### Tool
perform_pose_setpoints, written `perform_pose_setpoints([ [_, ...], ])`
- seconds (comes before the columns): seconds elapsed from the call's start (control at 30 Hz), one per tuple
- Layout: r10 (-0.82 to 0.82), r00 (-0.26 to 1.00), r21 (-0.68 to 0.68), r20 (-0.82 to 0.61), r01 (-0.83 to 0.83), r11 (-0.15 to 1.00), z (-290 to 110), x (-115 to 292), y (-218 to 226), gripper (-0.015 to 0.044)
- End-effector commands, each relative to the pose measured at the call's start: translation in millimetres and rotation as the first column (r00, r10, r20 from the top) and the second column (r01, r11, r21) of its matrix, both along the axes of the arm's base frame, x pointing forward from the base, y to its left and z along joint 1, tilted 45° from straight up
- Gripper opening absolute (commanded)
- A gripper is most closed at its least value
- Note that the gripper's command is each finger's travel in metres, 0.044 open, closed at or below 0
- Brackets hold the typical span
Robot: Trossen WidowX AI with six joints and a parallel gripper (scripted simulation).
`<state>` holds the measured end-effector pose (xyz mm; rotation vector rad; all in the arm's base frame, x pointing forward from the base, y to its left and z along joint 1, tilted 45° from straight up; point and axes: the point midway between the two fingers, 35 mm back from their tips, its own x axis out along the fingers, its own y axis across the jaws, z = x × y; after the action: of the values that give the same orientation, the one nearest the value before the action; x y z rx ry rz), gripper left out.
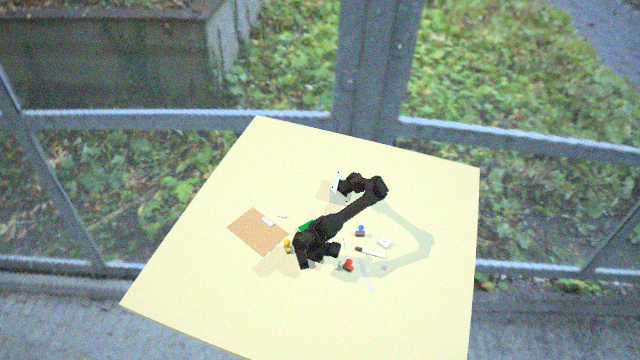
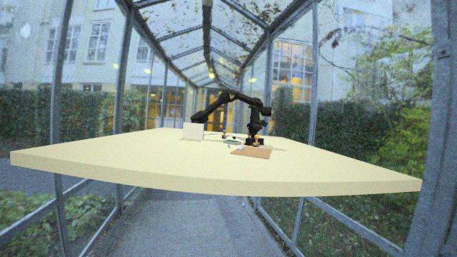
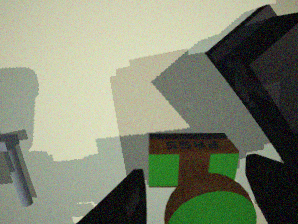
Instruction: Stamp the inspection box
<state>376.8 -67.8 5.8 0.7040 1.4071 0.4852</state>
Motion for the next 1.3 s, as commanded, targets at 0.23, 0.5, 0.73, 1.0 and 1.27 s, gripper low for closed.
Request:
perform_pose_setpoints([
  [0.23, 0.000, 1.000, 0.000, 0.000, 0.000, 1.000, 0.3, 0.1, -0.2, 0.0156],
  [0.5, 0.000, 1.000, 0.000, 0.000, 0.000, 1.000, 0.3, 0.1, -0.2, 0.0103],
  [0.73, 0.000, 1.000, -0.001, 0.000, 0.000, 1.000, 1.5, 0.1, -1.4, 0.0000],
  [1.0, 0.000, 1.000, -0.001, 0.000, 0.000, 1.000, 4.1, 0.0, -4.2, 0.0000],
  [1.27, 0.000, 1.000, -0.002, 0.000, 0.000, 1.000, 6.8, -0.1, -7.0, 0.0000],
])
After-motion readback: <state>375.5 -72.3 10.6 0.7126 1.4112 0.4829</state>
